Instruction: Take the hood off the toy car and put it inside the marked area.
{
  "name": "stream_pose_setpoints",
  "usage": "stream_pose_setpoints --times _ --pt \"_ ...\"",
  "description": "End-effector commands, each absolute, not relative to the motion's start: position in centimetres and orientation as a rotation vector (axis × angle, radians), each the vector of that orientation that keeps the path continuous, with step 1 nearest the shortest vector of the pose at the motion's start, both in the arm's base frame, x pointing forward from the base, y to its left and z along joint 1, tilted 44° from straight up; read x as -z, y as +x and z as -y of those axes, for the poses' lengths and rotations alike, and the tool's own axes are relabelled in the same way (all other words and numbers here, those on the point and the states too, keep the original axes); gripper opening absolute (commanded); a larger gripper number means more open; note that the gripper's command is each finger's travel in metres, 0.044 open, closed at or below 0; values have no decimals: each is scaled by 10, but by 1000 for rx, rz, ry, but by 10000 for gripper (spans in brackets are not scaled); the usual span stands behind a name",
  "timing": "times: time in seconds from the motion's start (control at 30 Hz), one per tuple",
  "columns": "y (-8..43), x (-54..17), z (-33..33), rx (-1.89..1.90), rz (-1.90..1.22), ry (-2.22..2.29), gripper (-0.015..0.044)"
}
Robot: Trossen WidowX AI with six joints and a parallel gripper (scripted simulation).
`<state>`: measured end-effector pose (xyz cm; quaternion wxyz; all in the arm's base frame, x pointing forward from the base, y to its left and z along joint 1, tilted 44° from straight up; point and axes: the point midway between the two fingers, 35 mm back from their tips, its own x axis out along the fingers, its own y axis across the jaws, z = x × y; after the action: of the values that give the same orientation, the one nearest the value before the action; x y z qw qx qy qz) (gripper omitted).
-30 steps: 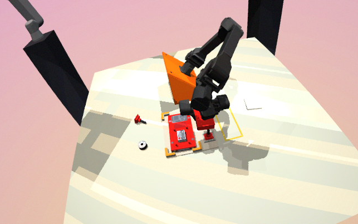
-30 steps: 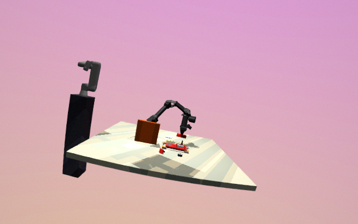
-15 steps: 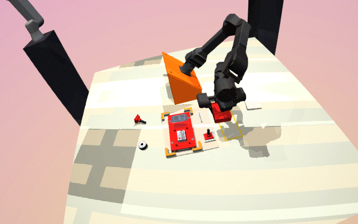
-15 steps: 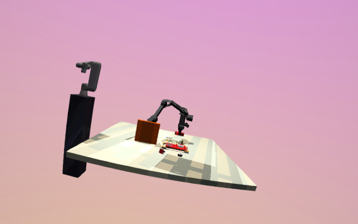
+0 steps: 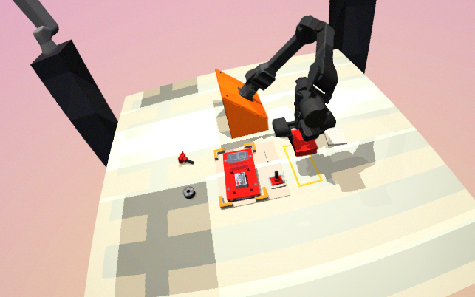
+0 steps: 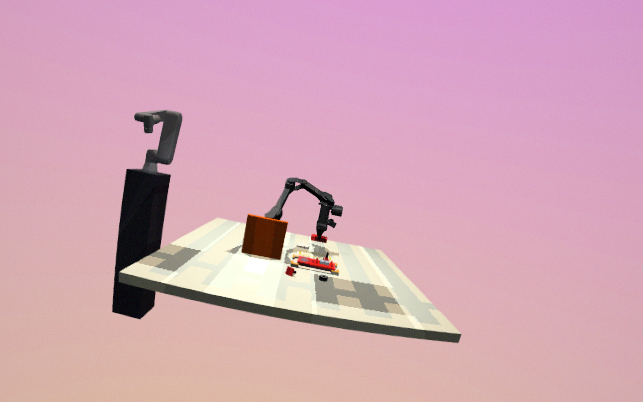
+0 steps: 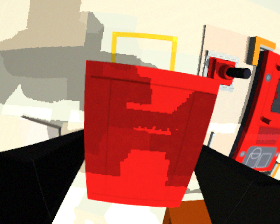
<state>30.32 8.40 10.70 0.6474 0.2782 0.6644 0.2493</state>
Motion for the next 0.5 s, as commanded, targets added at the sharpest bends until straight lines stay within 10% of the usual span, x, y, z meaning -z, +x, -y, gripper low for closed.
stream_pose_setpoints --times 0.0,0.47 --pt "303 -106 -87 -569 -1511 638 0" --pt "304 -97 -94 -569 -1511 637 0"
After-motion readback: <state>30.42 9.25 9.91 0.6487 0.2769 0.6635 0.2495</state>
